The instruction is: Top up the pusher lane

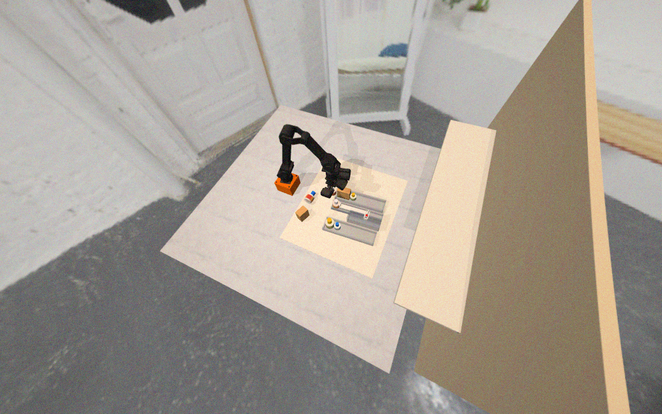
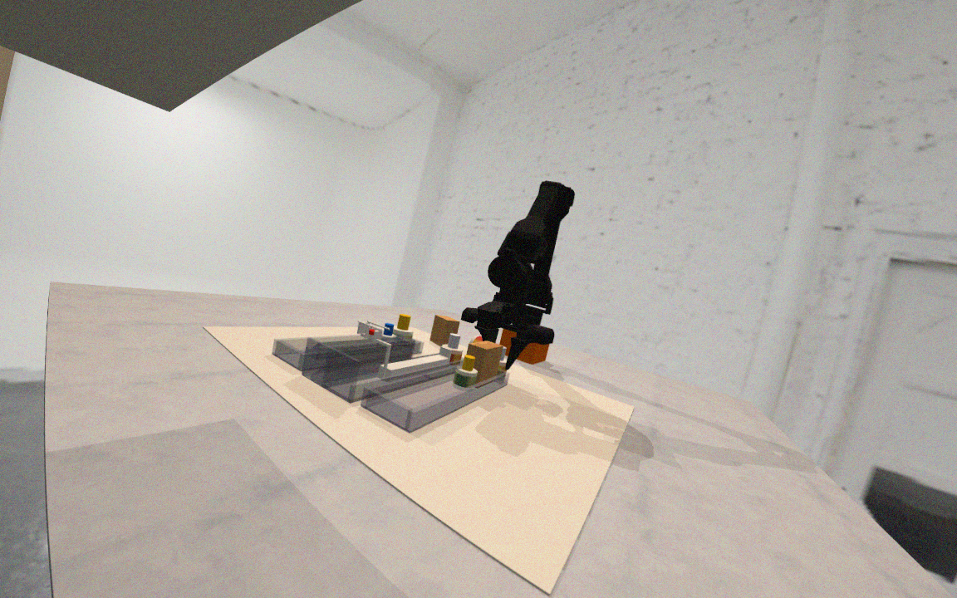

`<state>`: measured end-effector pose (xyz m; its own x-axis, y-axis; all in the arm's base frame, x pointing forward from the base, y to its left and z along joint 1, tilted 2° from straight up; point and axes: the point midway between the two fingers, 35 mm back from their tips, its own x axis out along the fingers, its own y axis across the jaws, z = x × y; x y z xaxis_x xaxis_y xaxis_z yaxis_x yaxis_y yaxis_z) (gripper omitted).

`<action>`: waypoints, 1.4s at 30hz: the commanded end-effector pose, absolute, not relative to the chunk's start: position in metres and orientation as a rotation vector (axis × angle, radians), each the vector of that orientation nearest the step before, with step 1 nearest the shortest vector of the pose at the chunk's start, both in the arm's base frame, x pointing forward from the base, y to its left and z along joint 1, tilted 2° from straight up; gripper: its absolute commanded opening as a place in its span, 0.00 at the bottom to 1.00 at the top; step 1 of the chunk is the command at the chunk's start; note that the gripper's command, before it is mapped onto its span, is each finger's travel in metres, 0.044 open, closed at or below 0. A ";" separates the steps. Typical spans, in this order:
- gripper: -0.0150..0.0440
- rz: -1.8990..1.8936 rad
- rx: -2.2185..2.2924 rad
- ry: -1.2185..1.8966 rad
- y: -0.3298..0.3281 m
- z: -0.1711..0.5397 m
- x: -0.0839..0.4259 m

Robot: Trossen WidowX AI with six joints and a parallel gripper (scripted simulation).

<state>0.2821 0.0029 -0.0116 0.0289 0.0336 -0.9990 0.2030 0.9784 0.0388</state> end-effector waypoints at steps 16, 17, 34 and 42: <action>0.25 -0.115 0.174 1.598 0.007 0.007 0.263; 0.25 -0.118 0.176 1.595 0.007 0.011 0.265; 0.25 -0.139 0.188 1.537 0.004 0.092 0.287; 0.25 -0.122 0.167 1.538 -0.022 0.075 0.287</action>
<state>0.2886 -0.0081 0.0836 0.0356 0.0316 -0.9989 0.1900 0.9811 0.0378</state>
